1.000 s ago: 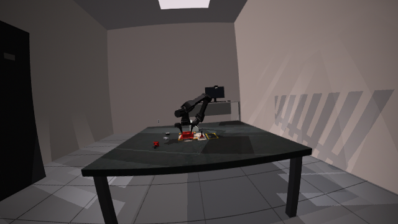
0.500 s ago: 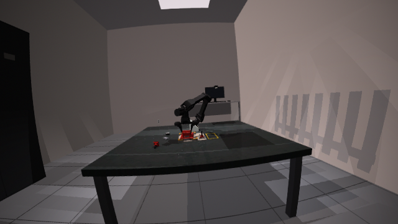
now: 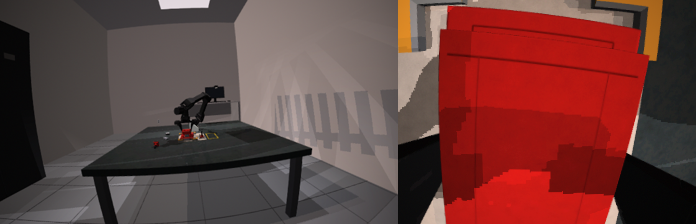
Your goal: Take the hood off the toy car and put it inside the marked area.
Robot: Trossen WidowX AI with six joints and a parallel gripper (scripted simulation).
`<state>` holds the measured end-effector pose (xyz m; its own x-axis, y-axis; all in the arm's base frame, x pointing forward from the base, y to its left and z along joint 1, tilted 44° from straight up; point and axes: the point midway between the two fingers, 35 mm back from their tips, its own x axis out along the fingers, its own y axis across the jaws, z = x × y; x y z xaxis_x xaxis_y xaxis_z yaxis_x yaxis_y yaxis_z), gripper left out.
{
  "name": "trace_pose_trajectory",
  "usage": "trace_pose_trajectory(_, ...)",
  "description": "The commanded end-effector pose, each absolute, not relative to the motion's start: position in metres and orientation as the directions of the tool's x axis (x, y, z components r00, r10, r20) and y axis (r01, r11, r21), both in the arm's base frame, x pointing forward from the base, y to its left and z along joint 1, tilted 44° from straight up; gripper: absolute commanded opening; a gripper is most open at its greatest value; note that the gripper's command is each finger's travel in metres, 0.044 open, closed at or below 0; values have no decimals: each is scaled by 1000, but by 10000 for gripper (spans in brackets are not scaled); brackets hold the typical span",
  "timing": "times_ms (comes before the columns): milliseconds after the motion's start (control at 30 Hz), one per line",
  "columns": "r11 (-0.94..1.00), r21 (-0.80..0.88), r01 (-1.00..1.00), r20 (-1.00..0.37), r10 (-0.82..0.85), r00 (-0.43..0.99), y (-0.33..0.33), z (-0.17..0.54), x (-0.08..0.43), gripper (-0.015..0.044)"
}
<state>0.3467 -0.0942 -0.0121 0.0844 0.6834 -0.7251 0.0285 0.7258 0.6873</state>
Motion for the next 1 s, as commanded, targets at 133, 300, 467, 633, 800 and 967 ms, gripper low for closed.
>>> trace_pose_trajectory(133,731,682,25,-730,678,86,-115,8,345,0)
trace_pose_trajectory(300,731,682,25,-730,678,85,-126,21,343,0)
trace_pose_trajectory(467,731,682,30,-730,678,89,-108,31,346,0)
trace_pose_trajectory(633,733,679,31,-733,675,88,-88,52,346,0)
trace_pose_trajectory(800,744,667,35,-744,663,82,-71,71,342,0)
trace_pose_trajectory(967,752,658,39,-753,654,79,-54,89,336,0)
